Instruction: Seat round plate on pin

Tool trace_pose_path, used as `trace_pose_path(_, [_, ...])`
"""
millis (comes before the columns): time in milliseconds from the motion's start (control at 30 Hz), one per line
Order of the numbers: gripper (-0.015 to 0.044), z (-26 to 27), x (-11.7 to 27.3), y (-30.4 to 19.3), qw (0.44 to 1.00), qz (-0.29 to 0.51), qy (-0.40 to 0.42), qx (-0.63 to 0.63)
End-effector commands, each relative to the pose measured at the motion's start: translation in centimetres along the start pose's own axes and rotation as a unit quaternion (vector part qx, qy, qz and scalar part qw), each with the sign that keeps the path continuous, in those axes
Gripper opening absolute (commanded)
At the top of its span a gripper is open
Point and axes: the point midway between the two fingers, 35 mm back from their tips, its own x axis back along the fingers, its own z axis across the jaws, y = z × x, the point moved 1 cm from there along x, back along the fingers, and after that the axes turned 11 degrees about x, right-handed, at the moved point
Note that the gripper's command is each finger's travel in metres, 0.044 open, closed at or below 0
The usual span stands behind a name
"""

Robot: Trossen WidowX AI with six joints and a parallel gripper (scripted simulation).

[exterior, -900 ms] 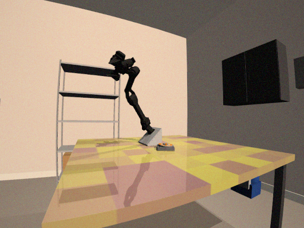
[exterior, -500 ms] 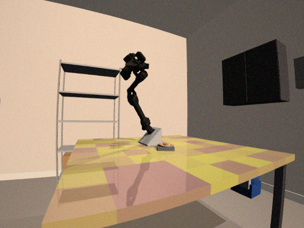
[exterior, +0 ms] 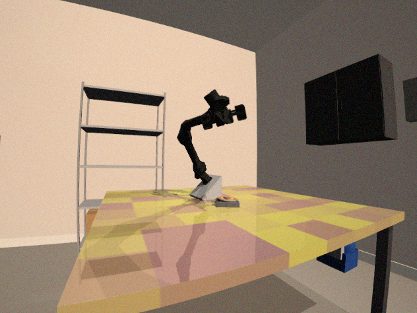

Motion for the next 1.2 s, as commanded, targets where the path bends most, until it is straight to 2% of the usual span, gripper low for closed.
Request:
trace_pose_path(0, [0.0000, 4.0, -0.3, -6.2, 0.994, 0.066, 0.055, 0.062])
trace_pose_path(167, [0.0000, 6.6, 0.3, -12.8, 0.978, 0.142, 0.100, 0.117])
trace_pose_path(333, [0.0000, 7.9, 2.5, -21.5, 0.940, 0.253, 0.140, 0.183])
trace_pose_path(467, [0.0000, 7.5, 4.3, -26.3, 0.909, 0.321, 0.151, 0.219])
trace_pose_path(667, [0.0000, 4.2, 9.3, -34.9, 0.821, 0.468, 0.143, 0.293])
trace_pose_path(767, [0.0000, 2.7, 10.1, -36.0, 0.803, 0.493, 0.137, 0.306])
trace_pose_path(967, [0.0000, 2.7, 10.1, -35.9, 0.803, 0.493, 0.137, 0.306])
trace_pose_path(1167, [0.0000, 2.5, 8.8, -38.2, 0.803, 0.493, 0.137, 0.306])
